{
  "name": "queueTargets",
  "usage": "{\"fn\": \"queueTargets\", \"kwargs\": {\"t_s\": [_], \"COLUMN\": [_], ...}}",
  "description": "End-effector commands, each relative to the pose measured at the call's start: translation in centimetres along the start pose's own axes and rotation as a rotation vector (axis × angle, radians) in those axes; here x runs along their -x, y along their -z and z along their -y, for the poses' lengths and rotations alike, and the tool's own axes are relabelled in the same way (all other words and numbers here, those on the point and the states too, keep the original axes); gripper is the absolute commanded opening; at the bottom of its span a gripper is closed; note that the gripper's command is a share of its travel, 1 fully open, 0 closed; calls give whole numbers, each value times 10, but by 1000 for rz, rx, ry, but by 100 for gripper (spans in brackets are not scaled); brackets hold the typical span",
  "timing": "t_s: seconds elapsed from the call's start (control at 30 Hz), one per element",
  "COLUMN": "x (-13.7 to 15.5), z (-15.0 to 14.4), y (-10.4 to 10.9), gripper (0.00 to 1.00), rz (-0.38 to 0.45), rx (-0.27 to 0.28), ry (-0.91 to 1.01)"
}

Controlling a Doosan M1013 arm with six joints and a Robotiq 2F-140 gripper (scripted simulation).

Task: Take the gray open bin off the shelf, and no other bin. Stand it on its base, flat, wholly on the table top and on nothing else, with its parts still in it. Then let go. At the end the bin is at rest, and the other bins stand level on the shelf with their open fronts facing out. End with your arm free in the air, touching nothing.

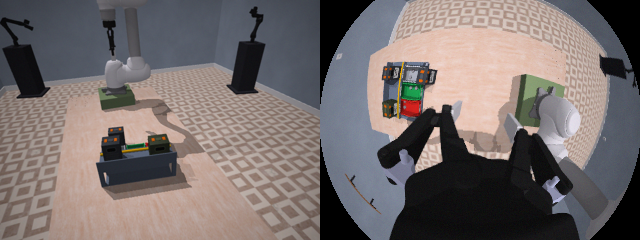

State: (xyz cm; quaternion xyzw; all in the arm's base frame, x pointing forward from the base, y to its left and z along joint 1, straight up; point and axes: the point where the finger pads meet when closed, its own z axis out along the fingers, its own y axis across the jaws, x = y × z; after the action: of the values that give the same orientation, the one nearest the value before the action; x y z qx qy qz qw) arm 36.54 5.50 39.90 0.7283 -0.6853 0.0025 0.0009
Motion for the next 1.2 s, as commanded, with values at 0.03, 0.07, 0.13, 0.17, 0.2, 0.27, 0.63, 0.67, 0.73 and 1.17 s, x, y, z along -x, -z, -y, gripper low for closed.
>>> {"fn": "queueTargets", "kwargs": {"t_s": [0.03,0.07,0.13,0.17,0.2,0.27,0.63,0.67,0.73,1.17], "x": [0,0,0,0,0,-2,-5,-5,-5,-9], "z": [4,4,4,4,4,24,53,53,53,103], "y": [0,0,0,0,0,0,0,0,0,0], "gripper": [57,57,57,57,57,57,57,57,57,57], "rz": [0,0,0,0,0,0,0,0,0,0], "rx": [1,1,1,1,1,1,1,1,1,1], "ry": [0,0,0,0,0,0,0,0,0,0]}}
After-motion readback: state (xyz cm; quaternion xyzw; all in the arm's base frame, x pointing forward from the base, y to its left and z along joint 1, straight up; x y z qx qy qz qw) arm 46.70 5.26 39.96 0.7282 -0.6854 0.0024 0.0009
